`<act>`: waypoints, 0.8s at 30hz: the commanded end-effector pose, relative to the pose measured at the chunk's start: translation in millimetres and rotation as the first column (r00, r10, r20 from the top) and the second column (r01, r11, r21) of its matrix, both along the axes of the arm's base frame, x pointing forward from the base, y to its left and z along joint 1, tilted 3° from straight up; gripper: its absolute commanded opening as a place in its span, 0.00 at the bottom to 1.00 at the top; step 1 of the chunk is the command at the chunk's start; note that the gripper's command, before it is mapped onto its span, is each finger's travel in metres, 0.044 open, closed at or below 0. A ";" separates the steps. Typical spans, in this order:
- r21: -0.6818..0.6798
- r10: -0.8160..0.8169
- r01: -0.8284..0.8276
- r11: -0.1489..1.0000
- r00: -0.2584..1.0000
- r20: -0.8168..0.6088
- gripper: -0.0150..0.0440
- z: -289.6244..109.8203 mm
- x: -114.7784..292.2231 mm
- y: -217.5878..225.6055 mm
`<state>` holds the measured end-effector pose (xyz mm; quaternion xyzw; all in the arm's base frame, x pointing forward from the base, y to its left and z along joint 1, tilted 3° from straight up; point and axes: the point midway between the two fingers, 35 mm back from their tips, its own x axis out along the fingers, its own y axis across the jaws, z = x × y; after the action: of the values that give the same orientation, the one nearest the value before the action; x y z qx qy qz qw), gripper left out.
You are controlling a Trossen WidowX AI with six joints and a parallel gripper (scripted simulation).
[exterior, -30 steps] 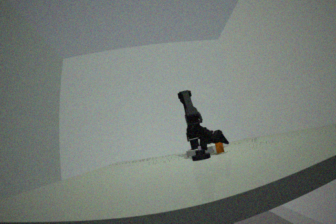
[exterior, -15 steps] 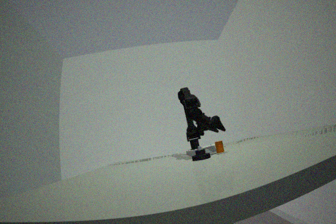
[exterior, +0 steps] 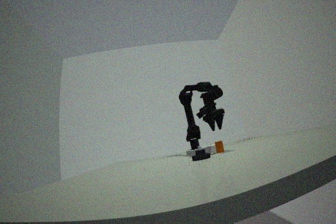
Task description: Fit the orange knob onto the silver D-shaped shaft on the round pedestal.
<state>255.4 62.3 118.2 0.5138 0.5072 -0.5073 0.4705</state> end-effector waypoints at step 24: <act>-0.042 0.991 -0.990 0.135 0.135 0.006 1.00 5.0 1.8 -3.1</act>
<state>257.2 59.8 123.3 0.3182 0.6274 -0.3309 0.6290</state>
